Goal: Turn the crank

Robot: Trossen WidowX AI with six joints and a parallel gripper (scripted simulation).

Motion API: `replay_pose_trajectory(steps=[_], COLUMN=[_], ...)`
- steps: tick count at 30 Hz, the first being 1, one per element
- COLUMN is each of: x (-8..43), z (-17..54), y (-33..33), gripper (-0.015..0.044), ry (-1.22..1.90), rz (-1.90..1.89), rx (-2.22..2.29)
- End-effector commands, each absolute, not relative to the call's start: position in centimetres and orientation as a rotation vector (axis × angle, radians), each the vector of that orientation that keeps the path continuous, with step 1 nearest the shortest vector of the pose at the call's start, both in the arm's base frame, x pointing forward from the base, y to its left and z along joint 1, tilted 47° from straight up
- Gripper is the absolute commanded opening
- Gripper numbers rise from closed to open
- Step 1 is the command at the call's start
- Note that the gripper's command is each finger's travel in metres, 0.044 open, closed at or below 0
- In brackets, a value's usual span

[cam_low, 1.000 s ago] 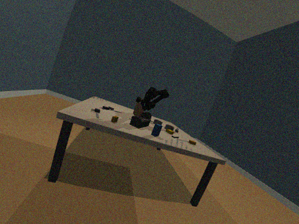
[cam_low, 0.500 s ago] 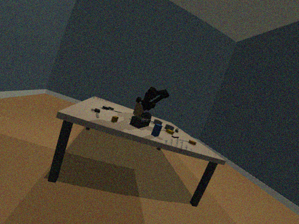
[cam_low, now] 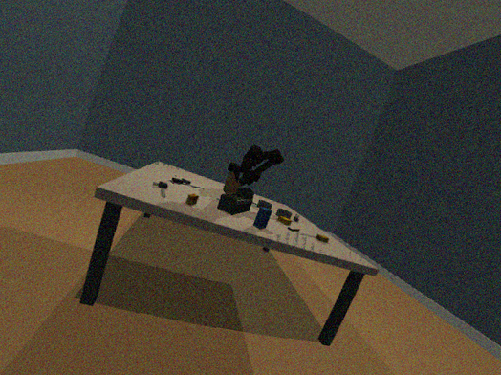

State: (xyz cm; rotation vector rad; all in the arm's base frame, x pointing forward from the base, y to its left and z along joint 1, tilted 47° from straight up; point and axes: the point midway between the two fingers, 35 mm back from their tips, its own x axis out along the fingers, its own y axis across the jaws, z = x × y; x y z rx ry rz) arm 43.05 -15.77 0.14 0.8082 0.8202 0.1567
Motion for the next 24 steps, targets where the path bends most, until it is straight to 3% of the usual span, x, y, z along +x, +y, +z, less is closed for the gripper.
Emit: replay_pose_trajectory(steps=[1,6,8,24], x=[43.04,43.04,43.04,43.04], z=[0.13,0.13,0.13,0.13], y=[-15.8,-15.8,-15.8,-15.8], gripper=[0.0289,0.042,0.044,0.002], ry=[0.82,0.82,0.82,0.82], rz=[0.156,0.156,0.156,0.156], rx=[0.808,0.808,0.808,0.808])
